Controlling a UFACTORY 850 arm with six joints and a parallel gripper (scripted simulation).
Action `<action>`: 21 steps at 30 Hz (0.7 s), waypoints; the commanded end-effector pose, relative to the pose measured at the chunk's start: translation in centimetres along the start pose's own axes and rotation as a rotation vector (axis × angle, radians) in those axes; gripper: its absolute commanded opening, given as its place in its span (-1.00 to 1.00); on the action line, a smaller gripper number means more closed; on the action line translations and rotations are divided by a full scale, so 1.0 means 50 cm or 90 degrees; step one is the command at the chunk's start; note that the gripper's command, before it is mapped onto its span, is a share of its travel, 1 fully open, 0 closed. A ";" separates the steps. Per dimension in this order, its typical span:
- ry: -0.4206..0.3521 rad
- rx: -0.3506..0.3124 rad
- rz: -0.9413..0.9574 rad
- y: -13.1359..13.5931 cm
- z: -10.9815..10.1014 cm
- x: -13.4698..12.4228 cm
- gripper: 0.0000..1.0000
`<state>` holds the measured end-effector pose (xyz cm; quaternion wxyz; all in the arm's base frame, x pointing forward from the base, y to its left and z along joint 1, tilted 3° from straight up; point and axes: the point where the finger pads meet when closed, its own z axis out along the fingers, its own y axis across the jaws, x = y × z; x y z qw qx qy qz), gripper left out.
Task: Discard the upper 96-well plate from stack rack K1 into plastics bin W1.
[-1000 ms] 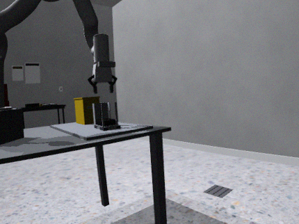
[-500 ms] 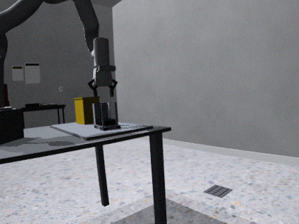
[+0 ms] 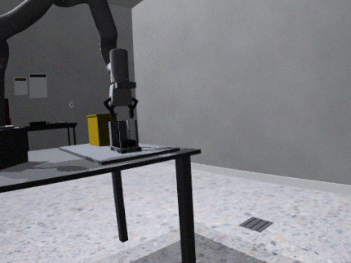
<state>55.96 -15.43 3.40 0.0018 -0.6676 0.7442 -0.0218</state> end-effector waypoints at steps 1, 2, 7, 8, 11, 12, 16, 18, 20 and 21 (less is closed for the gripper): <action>0.000 0.001 0.000 -0.002 0.014 0.000 1.00; 0.000 0.001 0.000 -0.002 0.017 0.000 1.00; 0.000 0.001 0.000 -0.002 0.034 0.000 1.00; 0.000 0.001 0.000 -0.002 0.034 0.000 1.00; 0.000 0.001 0.000 -0.002 0.040 0.000 1.00; 0.000 0.001 0.000 -0.002 0.044 0.000 1.00; 0.000 0.001 0.000 -0.002 0.057 0.000 1.00; 0.000 0.001 0.000 -0.002 0.064 0.000 1.00; 0.000 0.001 0.000 -0.002 0.070 0.000 1.00; 0.000 0.001 0.000 -0.002 0.074 0.000 1.00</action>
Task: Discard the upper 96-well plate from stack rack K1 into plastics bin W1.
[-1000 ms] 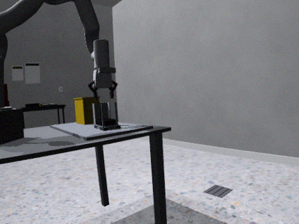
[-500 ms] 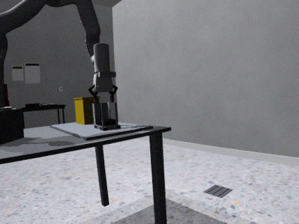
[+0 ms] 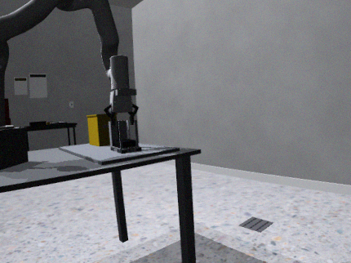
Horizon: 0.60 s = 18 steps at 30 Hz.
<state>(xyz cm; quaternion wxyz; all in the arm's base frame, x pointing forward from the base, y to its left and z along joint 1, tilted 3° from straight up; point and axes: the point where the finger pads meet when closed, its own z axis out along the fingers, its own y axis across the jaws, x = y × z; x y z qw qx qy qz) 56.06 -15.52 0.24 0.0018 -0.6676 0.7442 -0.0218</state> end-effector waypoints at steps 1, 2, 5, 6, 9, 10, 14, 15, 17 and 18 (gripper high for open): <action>0.000 0.001 0.000 -0.002 0.014 0.000 1.00; 0.000 0.001 0.000 -0.002 0.017 0.000 1.00; 0.000 0.001 0.000 -0.002 0.021 0.000 1.00; 0.000 0.001 0.000 -0.002 0.024 0.000 1.00; 0.000 0.001 0.000 -0.002 0.034 0.000 1.00; 0.000 0.001 0.000 -0.002 0.037 0.000 1.00; 0.000 0.001 0.000 -0.002 0.051 0.000 1.00; 0.000 0.001 0.000 -0.002 0.054 0.000 1.00; 0.000 0.001 0.000 -0.002 0.061 0.000 1.00; 0.000 0.001 0.000 -0.002 0.064 0.000 1.00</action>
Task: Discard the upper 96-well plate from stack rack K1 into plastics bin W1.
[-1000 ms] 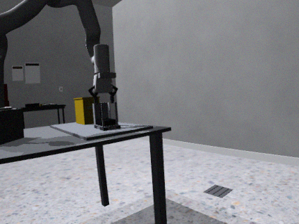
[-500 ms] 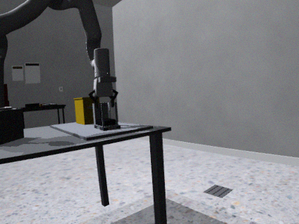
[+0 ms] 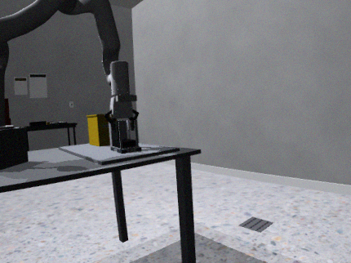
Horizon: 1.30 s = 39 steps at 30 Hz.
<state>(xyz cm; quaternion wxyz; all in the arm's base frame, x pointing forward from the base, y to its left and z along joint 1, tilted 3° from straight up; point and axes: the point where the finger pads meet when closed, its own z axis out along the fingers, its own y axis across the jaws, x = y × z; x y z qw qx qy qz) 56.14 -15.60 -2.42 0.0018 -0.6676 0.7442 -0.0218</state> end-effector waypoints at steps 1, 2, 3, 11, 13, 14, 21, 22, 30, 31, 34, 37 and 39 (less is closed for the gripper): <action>0.000 0.001 0.000 -0.002 0.014 0.000 1.00; 0.000 0.001 0.000 -0.002 0.017 0.000 1.00; 0.000 0.001 0.000 -0.002 0.017 0.000 1.00; 0.000 0.001 0.000 -0.002 0.041 0.000 1.00; 0.000 0.001 0.000 -0.002 0.047 0.000 1.00; 0.000 0.001 0.000 -0.002 0.051 0.000 1.00; 0.000 0.001 0.000 -0.002 0.055 0.000 1.00; 0.000 0.001 0.000 -0.002 0.055 0.000 1.00; 0.000 0.001 0.000 -0.002 0.055 0.000 1.00; 0.000 0.001 0.000 -0.002 0.057 0.000 1.00; 0.000 0.001 0.000 -0.002 0.061 0.000 1.00; 0.000 0.001 0.000 -0.002 0.063 0.000 1.00; 0.000 0.001 0.000 -0.002 0.065 0.000 1.00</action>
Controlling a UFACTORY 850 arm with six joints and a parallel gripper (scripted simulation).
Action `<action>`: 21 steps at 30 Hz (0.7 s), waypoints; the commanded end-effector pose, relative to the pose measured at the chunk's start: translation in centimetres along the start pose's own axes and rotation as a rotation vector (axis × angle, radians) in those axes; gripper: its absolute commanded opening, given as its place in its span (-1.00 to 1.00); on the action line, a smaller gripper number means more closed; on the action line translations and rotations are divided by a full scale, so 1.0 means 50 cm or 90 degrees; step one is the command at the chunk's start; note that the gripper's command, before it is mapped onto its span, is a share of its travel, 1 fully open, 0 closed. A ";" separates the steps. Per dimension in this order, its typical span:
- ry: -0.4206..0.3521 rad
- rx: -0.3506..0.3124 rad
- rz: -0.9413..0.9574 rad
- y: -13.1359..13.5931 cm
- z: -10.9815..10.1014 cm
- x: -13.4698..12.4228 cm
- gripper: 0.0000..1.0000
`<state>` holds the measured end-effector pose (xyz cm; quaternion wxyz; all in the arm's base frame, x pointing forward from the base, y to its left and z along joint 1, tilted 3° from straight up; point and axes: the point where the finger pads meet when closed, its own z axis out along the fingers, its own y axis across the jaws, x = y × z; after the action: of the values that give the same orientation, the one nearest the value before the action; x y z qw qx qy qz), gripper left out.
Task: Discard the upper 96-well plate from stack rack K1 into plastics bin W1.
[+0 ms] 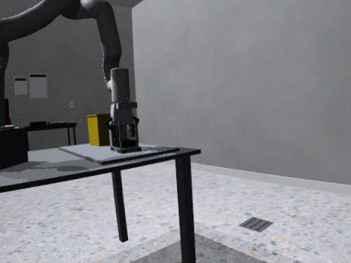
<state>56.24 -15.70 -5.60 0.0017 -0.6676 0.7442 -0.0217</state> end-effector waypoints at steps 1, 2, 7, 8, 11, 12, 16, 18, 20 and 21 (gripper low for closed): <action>0.000 0.001 0.000 -0.002 0.002 0.000 1.00; 0.000 0.001 0.000 -0.002 0.004 0.000 1.00; 0.000 0.001 0.000 -0.002 0.010 0.000 1.00; 0.000 0.001 0.000 -0.002 0.012 0.000 1.00; 0.000 0.001 0.000 -0.002 0.016 0.000 1.00; 0.000 0.001 0.000 -0.002 0.017 0.000 1.00; 0.000 0.001 0.000 -0.002 0.020 0.000 1.00; 0.000 0.001 0.000 -0.002 0.022 0.000 1.00; 0.000 0.001 0.000 -0.002 0.025 0.000 1.00; 0.000 0.001 0.000 -0.002 0.026 0.000 1.00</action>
<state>56.30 -15.74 -6.77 0.0019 -0.6676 0.7442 -0.0219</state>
